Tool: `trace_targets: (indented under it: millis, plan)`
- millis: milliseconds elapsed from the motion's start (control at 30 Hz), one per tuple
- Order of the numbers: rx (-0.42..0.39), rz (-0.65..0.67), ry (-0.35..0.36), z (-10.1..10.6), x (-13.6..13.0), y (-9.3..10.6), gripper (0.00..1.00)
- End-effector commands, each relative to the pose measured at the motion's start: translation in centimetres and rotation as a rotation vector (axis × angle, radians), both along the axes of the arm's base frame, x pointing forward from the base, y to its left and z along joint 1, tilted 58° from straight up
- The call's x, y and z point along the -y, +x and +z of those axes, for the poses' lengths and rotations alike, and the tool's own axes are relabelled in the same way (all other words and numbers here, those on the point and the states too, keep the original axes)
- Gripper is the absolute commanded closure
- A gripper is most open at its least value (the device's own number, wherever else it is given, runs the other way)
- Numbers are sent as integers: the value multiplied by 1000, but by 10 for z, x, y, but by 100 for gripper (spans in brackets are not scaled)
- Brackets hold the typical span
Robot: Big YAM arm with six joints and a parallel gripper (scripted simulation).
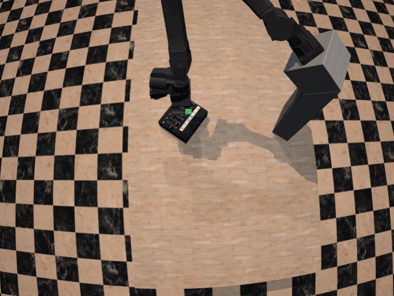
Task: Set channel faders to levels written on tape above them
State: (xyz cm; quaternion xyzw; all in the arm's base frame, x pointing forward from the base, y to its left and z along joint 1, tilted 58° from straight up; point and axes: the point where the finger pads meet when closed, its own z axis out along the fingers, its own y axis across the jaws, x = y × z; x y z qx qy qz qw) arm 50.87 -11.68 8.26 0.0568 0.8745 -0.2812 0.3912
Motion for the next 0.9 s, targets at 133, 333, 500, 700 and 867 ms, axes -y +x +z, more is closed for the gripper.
trace_targets:
  millis: [133, 333, 500, 700, 867]
  plan:
    - [9, 23, -4, 7, -12, -1, 0]
    - [-16, 36, -22, 6, -12, 4, 0]
    - [-155, 109, -112, -5, -14, 9, 0]
    - [-425, 277, -300, -8, -19, 24, 0]
    - [-587, 389, -404, -8, -23, 32, 0]
